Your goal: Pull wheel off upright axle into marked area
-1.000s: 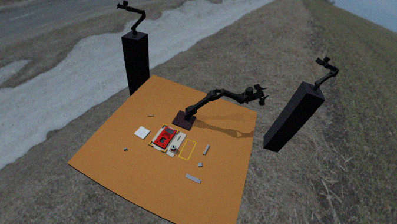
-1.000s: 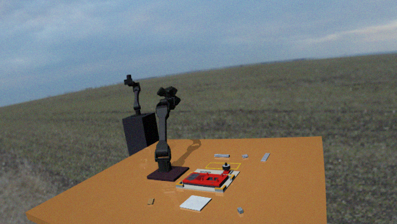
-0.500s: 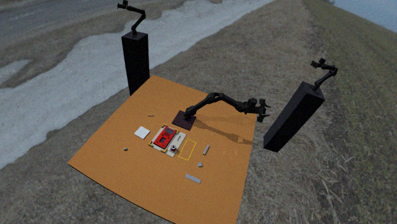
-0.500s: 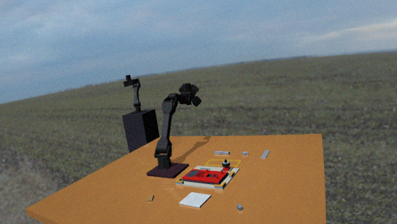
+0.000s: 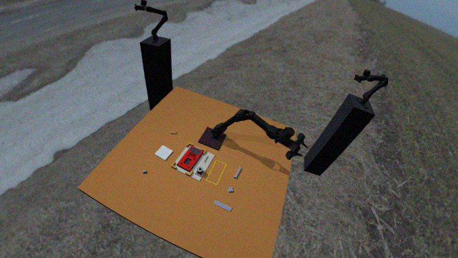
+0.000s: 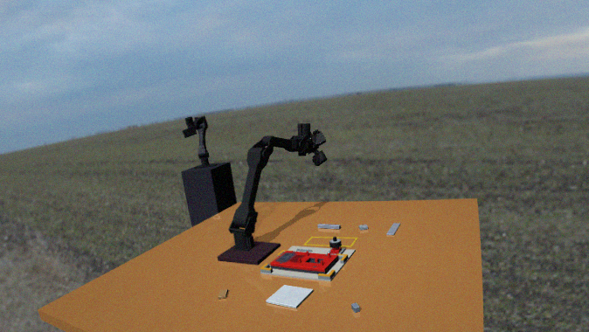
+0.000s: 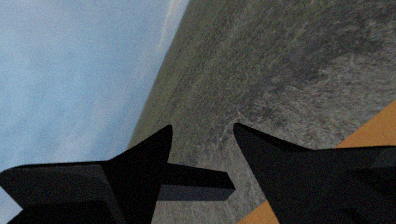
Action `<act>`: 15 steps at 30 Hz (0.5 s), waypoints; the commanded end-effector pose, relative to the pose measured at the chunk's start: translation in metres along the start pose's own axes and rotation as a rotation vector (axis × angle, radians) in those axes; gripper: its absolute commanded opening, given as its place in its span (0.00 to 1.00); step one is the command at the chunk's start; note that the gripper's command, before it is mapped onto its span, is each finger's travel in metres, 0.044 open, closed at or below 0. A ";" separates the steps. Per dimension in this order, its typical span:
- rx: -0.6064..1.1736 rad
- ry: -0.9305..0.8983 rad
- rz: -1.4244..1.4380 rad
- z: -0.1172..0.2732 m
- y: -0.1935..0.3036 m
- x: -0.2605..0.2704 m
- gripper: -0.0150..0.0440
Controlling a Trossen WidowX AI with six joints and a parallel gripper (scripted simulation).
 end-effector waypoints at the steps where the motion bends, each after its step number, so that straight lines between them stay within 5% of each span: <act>1: -0.041 0.097 -0.058 0.014 -0.029 -0.025 0.76; 15: -0.201 0.433 -0.265 0.086 -0.120 -0.118 0.76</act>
Point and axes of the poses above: the point midway between the two fingers, 35 mm back from their tips, its own z axis back along the fingers, its own x axis across the jaws, y = z × x, the point moved 7 cm from there along z, back along the fingers, and after that the axes turned 3 degrees about -z, right-handed, at the moved point
